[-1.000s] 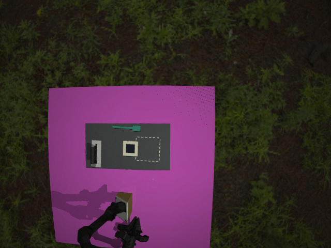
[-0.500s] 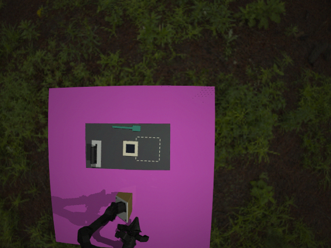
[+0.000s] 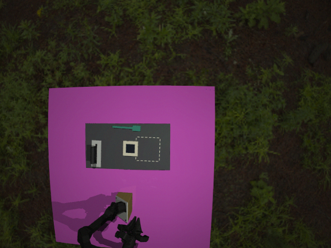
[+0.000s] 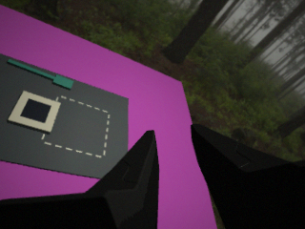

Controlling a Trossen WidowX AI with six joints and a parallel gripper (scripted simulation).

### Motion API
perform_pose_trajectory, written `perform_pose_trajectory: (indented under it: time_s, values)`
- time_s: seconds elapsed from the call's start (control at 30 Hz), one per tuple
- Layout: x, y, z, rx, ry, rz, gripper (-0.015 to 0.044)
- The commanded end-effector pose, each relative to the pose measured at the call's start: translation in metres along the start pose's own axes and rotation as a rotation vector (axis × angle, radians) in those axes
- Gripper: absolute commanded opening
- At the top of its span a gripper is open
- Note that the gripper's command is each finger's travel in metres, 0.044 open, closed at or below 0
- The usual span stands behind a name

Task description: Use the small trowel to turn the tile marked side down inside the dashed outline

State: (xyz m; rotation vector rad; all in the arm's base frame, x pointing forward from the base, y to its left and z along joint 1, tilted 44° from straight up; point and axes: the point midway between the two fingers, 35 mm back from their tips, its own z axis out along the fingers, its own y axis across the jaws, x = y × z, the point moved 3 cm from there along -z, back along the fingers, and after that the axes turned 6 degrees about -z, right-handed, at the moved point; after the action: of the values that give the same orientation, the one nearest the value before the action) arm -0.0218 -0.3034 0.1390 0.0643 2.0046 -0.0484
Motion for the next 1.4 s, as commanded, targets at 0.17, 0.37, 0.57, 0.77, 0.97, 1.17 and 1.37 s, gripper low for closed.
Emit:
perform_pose_trajectory:
  time_s: [0.17, 0.37, 0.57, 0.77, 0.97, 1.17, 1.37]
  values:
    - [0.0, 0.0, 0.0, 0.0, 0.0, 0.0, 0.01]
    - [0.0, 0.0, 0.0, 0.0, 0.0, 0.0, 0.0048]
    - [0.0, 0.0, 0.0, 0.0, 0.0, 0.0, 0.0]
    - [0.0, 0.0, 0.0, 0.0, 0.0, 0.0, 0.0]
    - [0.0, 0.0, 0.0, 0.0, 0.0, 0.0, 0.0053]
    - [-0.002, 0.001, 0.005, -0.023, 0.008, 0.01, 0.0205]
    - [-0.011, 0.004, 0.026, -0.105, 0.04, 0.048, 0.027]
